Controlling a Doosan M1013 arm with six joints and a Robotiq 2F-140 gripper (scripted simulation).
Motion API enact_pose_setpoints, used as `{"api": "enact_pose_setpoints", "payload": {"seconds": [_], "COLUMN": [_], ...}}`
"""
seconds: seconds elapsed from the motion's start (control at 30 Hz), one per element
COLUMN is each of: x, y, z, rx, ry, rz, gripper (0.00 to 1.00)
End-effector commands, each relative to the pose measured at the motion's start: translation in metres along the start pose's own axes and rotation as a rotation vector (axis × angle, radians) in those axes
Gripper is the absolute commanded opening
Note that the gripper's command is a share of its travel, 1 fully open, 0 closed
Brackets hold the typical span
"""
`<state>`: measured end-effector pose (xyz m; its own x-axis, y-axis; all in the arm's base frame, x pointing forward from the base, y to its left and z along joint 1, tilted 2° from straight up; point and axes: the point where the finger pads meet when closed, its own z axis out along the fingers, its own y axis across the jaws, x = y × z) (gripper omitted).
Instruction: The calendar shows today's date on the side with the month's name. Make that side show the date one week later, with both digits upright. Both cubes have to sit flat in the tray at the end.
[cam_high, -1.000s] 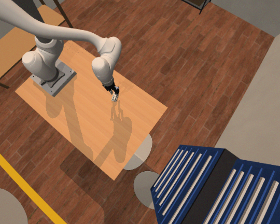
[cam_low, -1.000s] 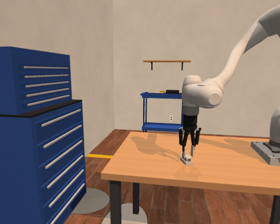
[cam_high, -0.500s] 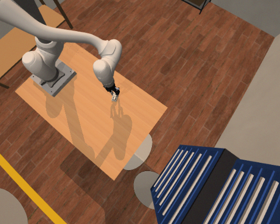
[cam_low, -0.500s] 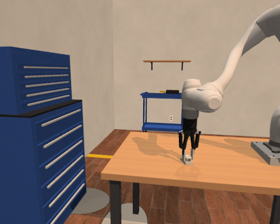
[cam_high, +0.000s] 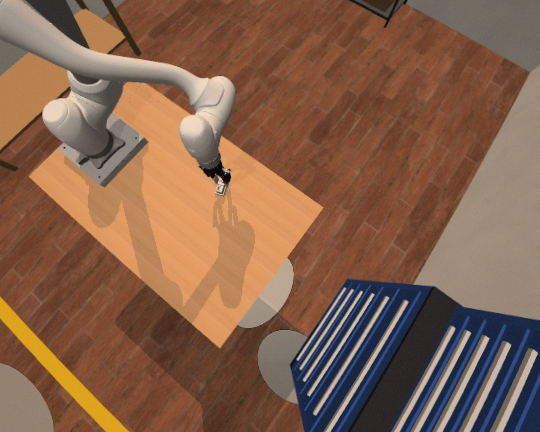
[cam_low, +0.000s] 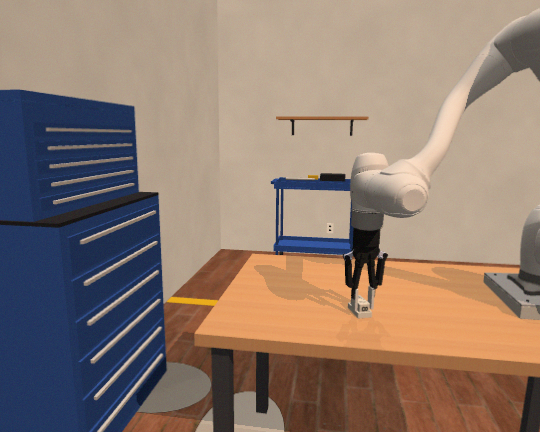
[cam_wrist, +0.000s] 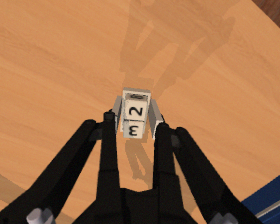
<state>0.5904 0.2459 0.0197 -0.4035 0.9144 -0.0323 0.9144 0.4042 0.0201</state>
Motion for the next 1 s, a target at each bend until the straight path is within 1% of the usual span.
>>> {"api": "enact_pose_setpoints", "payload": {"seconds": [0.0,0.73,0.77,0.97], "x": [0.0,0.0,0.0,0.0], "y": [0.0,0.0,0.0,0.0], "z": [-0.0001,-0.0001,-0.0001,-0.0001], "rx": [0.0,0.0,0.0,0.0], "ry": [0.0,0.0,0.0,0.0], "rz": [0.0,0.0,0.0,0.0], "gripper": [0.36,0.36,0.25,0.25]}}
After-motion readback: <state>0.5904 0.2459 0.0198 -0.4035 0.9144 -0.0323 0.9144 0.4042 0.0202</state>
